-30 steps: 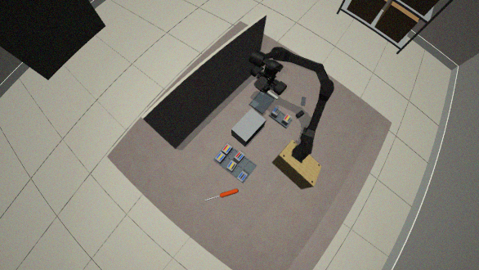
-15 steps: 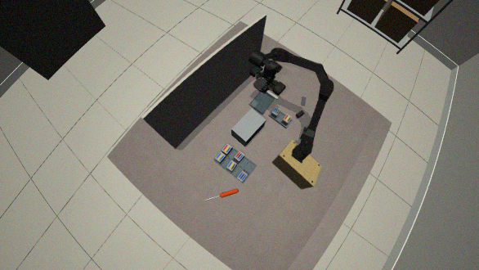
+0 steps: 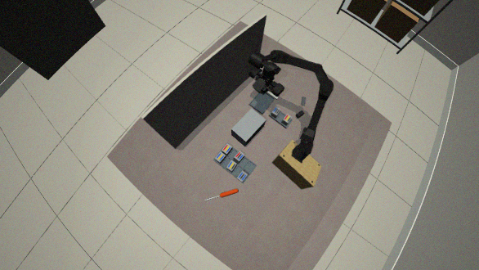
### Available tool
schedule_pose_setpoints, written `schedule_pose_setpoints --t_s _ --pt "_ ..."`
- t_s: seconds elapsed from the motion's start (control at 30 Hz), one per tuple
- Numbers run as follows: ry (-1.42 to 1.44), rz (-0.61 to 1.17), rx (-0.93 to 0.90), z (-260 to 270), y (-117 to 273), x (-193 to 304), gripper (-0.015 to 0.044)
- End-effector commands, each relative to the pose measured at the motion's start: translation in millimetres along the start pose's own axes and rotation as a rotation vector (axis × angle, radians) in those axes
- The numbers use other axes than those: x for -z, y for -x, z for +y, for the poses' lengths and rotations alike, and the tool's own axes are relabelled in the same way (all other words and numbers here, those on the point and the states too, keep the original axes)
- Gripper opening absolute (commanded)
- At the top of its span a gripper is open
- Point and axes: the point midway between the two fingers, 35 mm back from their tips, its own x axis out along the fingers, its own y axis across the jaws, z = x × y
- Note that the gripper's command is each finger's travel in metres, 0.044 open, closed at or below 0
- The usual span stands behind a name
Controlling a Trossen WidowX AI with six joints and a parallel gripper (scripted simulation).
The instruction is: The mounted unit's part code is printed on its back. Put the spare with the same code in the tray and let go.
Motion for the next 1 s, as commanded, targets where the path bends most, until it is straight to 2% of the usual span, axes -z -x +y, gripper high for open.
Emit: schedule_pose_setpoints --t_s 0.0,0.97 --pt "0.01 0.003 -0.004 0.8 -4.5 -1.0 0.0" --pt "0.009 0.001 -0.004 -1.8 -32.8 -0.9 0.0"
